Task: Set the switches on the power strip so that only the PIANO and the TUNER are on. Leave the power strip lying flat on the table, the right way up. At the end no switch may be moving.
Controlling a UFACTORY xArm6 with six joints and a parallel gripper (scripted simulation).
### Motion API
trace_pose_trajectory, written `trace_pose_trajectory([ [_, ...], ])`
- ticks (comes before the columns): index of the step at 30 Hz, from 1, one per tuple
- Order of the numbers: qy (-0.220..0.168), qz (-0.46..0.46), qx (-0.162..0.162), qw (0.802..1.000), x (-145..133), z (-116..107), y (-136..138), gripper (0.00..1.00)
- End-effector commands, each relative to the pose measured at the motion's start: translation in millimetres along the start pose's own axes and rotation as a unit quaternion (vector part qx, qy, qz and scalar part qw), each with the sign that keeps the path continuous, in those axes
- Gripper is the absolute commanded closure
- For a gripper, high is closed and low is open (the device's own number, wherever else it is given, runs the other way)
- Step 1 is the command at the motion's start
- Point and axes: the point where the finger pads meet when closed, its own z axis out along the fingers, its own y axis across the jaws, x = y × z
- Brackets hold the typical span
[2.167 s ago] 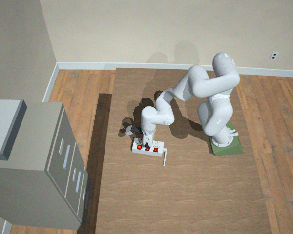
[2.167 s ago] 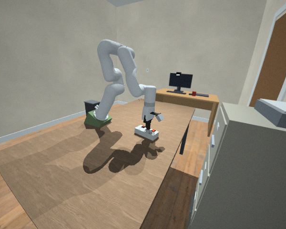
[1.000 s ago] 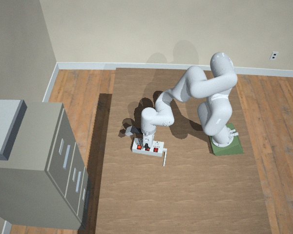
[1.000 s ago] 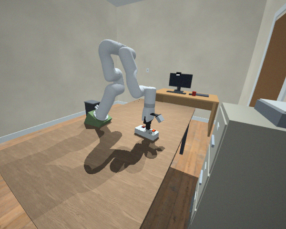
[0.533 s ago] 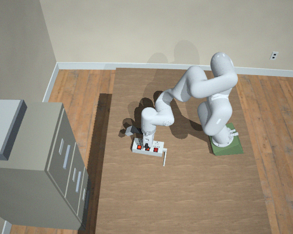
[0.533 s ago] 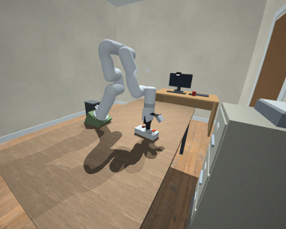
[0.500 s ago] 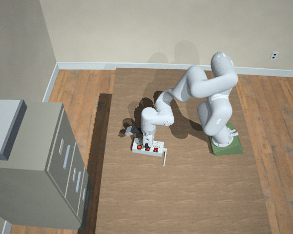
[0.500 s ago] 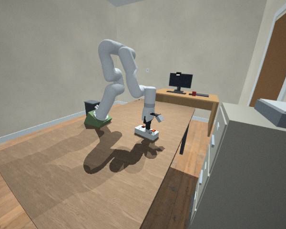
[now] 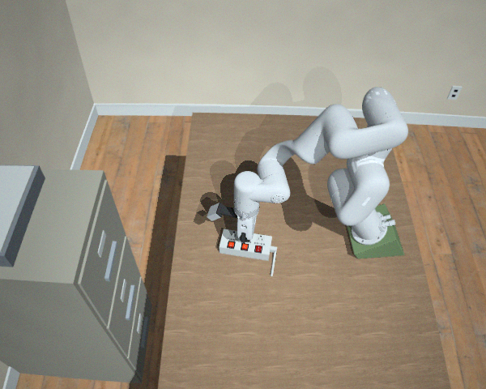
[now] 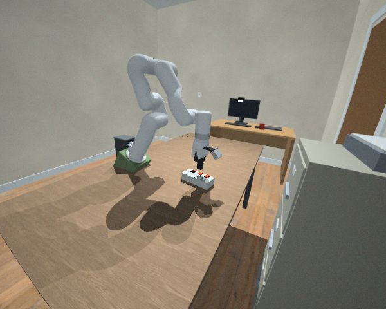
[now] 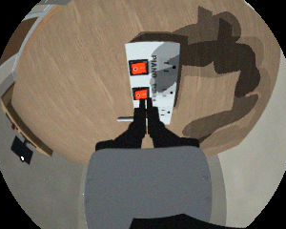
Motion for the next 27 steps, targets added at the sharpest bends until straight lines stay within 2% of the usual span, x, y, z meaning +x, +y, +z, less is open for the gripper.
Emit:
trace_pose_trajectory([
  [1, 0.001, 0.0, 0.0, 1.0, 0.6, -7.4, -0.1, 1.0],
  [19, 0.001, 0.0, 0.0, 1.0, 0.6, -7.4, -0.1, 1.0],
  [20, 0.001, 0.0, 0.0, 1.0, 0.6, -7.5, -0.1, 0.0],
  [27, 0.001, 0.0, 0.0, 1.0, 0.6, -18.3, -0.1, 0.0],
])
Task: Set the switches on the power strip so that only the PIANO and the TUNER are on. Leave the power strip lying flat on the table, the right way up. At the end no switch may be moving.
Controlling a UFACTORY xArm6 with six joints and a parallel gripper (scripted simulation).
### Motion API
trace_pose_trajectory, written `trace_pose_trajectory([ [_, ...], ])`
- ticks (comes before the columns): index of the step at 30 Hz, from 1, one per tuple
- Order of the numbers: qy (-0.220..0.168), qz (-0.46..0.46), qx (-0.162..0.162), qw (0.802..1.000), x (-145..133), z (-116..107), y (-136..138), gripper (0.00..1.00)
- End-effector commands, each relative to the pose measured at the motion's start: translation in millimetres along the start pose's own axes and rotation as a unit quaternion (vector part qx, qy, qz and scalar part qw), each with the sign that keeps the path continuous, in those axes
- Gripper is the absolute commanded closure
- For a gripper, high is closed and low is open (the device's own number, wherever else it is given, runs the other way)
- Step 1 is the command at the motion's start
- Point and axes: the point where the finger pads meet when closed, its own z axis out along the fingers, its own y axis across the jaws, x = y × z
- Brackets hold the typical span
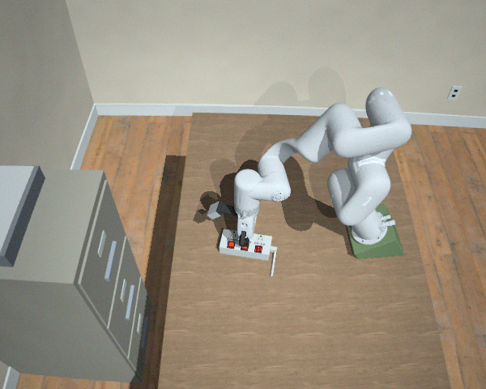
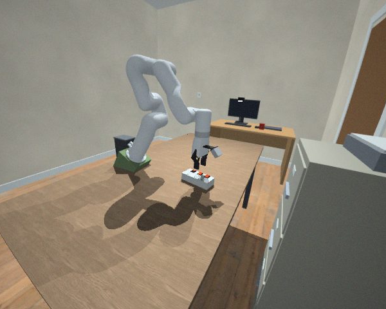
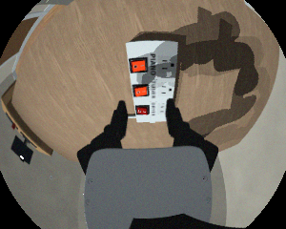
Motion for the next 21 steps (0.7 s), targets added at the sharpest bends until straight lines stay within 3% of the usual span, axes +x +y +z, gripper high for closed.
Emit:
trace_pose_trajectory([
  [1, 0.002, 0.0, 0.001, 1.0, 1.4, -13.7, -0.4, 0.0],
  [4, 0.002, 0.0, 0.001, 1.0, 1.4, -17.9, -0.4, 0.0],
  [16, 0.002, 0.0, 0.001, 1.0, 1.2, -83.9, -0.4, 0.0],
  [21, 0.002, 0.0, 0.001, 1.0, 1.1, -93.3, -0.3, 0.0],
])
